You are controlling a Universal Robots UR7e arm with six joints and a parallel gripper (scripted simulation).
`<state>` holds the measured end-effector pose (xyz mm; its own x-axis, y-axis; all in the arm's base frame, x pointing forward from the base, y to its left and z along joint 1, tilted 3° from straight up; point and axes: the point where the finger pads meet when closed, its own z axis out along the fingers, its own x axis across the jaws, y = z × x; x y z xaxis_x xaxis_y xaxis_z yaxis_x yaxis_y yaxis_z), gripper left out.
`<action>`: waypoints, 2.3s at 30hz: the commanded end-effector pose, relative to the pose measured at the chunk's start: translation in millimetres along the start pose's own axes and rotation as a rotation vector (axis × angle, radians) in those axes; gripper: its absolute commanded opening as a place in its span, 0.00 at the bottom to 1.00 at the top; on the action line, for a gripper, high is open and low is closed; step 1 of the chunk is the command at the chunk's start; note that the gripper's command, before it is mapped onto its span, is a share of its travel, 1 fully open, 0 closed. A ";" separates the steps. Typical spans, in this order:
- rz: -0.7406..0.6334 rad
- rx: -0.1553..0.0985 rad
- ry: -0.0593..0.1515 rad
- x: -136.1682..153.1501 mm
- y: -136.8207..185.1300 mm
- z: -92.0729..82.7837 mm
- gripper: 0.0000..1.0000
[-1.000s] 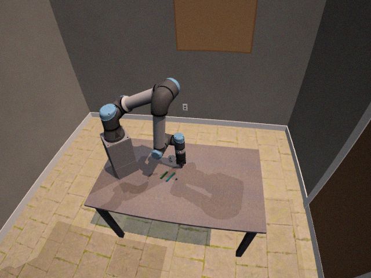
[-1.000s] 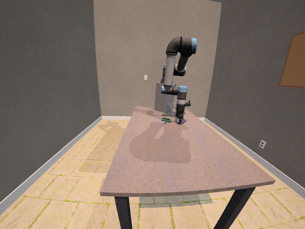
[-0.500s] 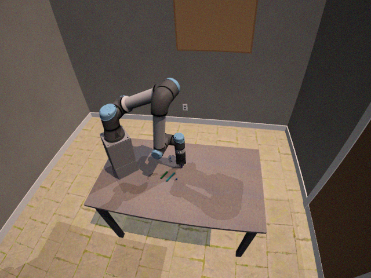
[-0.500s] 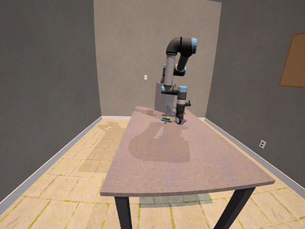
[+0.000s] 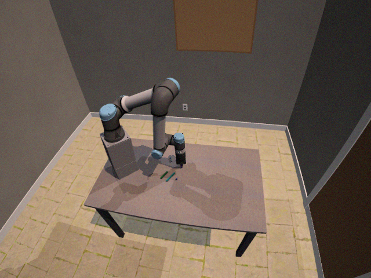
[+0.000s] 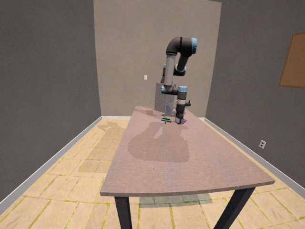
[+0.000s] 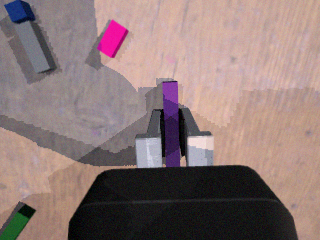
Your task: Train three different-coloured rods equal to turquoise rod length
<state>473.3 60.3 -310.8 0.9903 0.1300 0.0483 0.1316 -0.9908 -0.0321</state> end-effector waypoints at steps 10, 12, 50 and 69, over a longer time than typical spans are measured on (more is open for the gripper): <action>0.000 0.000 0.001 0.6 0.2 -0.5 0.24; 0.000 0.000 0.001 0.6 0.2 -0.5 0.24; 0.000 0.000 0.001 0.5 0.1 -66.9 0.24; 0.000 0.000 0.001 0.4 0.1 -100.5 0.24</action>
<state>469.2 56.5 -212.2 0.9903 0.1300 0.0490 0.1316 -0.9908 -0.0318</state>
